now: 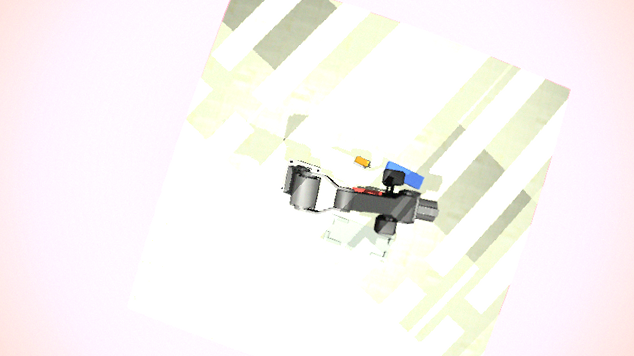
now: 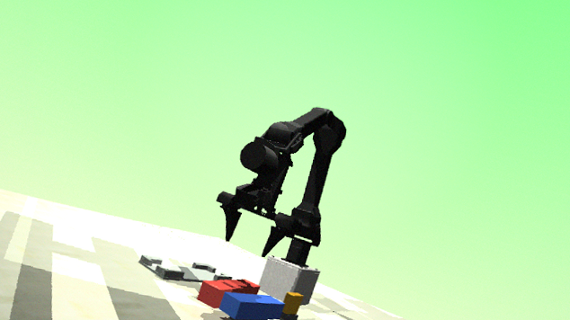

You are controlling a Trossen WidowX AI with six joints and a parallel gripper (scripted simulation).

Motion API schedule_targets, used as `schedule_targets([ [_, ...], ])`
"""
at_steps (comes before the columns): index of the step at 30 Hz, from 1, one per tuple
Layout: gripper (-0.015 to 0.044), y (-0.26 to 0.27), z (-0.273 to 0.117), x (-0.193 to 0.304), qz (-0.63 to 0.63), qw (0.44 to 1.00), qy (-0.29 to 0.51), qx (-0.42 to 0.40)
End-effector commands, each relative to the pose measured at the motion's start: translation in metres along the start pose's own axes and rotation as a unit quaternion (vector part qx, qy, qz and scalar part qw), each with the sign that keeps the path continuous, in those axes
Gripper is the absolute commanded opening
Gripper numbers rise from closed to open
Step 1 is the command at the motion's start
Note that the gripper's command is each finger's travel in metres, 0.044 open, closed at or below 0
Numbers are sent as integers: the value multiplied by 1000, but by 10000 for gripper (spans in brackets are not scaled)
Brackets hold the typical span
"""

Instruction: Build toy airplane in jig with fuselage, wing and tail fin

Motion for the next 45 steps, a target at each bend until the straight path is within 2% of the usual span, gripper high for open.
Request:
schedule_targets([
  [1,440,1,27,2,-6,1000,8,-2],
  [4,440,1,47,3,-3,1000,7,-2],
  [11,440,1,62,4,-3,1000,7,-2],
  [45,440,1,110,5,-3,1000,8,-2],
])
Point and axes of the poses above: the point midway between the two fingers, 35 mm back from their tips, its own z axis out along the fingers, its own y axis across the jaws, x = y × z, the point moved 1 cm from there along -z, back along the fingers, and after that the axes turned 8 degrees about z, right-handed, at the moved point
